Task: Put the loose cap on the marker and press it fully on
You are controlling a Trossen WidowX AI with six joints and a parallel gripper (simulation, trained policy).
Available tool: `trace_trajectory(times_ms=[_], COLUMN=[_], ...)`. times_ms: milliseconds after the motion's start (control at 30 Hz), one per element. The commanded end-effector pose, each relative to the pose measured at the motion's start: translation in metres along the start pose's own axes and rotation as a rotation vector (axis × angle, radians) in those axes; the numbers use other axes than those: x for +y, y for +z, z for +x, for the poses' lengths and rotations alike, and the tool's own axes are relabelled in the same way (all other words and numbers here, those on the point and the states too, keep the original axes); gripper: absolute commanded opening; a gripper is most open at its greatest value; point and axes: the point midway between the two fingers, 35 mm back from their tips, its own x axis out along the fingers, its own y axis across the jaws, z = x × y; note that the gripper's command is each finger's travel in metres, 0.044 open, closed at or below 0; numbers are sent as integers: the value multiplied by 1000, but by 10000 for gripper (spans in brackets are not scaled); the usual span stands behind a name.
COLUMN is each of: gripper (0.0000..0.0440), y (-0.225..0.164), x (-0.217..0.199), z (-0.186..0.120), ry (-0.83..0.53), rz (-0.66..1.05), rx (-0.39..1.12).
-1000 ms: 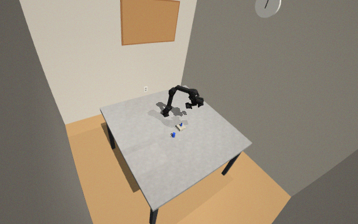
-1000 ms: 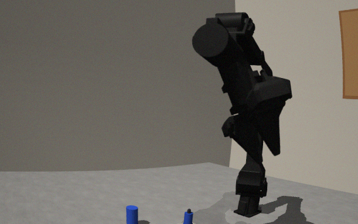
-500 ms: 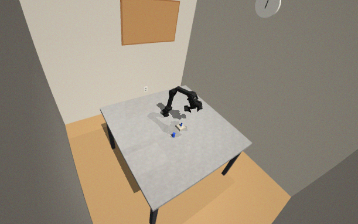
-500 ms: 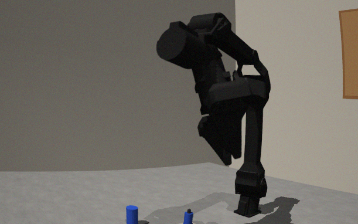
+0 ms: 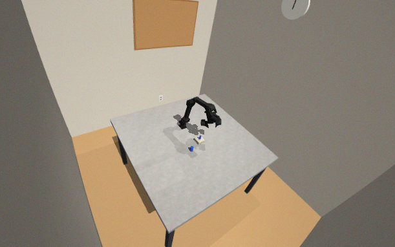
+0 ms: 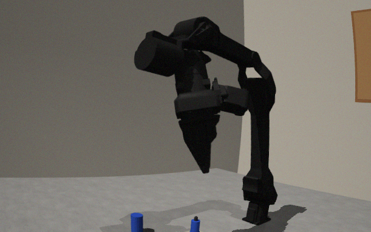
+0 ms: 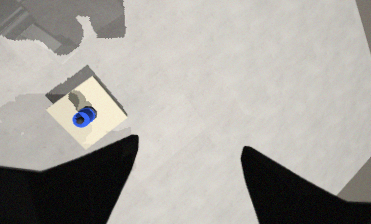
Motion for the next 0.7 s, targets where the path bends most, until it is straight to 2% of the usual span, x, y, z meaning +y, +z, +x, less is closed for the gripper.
trace_trajectory(times_ms=[0,667], gripper=[328,325], y=[-12,-70], x=[5,45], z=[3,-2], ry=[20,87], rz=[15,125], rx=[7,82])
